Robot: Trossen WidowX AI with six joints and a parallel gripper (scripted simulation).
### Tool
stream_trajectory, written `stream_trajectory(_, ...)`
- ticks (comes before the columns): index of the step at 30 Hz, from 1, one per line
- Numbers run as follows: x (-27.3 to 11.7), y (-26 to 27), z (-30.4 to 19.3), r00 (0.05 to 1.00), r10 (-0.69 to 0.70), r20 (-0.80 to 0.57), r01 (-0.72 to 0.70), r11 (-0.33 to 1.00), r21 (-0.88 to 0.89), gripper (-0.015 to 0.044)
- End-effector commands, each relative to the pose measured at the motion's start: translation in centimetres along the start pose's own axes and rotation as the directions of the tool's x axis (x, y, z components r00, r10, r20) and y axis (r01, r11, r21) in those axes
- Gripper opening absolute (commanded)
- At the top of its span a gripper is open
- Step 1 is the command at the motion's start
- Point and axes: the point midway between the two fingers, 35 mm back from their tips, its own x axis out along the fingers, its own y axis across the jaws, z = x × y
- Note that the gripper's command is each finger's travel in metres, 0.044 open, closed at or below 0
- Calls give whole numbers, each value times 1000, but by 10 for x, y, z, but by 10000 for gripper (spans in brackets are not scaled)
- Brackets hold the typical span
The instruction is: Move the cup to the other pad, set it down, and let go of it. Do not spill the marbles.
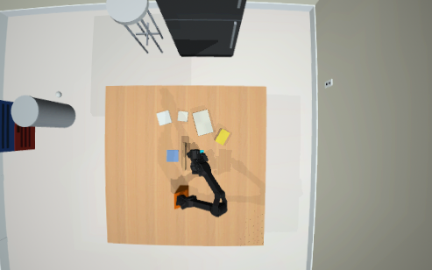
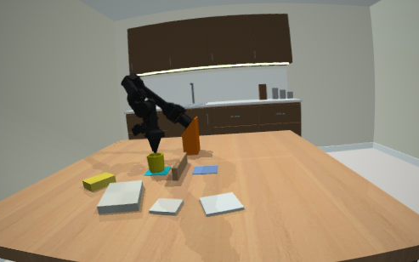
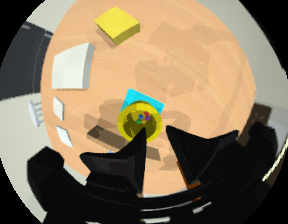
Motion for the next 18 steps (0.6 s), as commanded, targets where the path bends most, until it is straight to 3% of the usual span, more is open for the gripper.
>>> stream_trajectory(1,-6,0,1,1000,0,3,0,1000,7,147)
stream_trajectory(9,-14,0,-1,1000,-2,4,2,1000,5,147)
stream_trajectory(18,-11,0,-2,1000,-1,0,1,1000,-2,383)
